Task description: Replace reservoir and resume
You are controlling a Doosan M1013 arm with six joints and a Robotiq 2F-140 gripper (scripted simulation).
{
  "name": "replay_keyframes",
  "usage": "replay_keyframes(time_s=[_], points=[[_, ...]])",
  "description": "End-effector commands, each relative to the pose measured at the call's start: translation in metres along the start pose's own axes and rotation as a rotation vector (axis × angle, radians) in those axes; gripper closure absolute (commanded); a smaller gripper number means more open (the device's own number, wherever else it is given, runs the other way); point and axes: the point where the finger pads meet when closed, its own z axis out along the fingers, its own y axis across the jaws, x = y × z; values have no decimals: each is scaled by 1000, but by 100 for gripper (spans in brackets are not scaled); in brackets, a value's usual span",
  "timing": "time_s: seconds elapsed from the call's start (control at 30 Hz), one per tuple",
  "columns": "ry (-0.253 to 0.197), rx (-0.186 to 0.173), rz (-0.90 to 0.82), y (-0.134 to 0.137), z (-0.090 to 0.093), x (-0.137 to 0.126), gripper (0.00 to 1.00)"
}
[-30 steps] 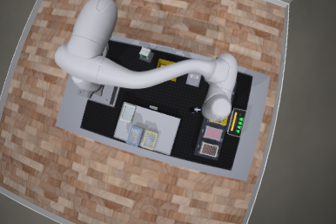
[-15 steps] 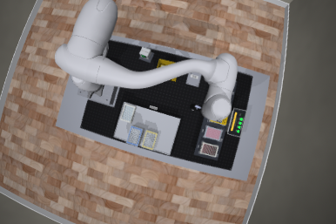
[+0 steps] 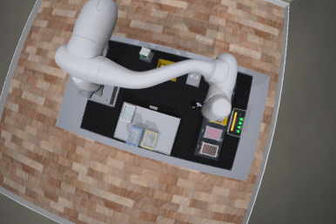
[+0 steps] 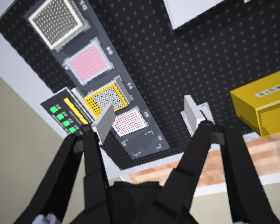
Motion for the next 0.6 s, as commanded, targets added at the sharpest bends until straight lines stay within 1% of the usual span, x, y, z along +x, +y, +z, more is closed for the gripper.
replay_keyframes(time_s=[0.0,0.1,0.17,0.57], points=[[-7,-5,39,-1,0,-1,23],[-7,-5,99,-1,0,-1,23],[-7,-5,99,-1,0,-1,23],[-6,-5,339,-1,1,-1,23]])
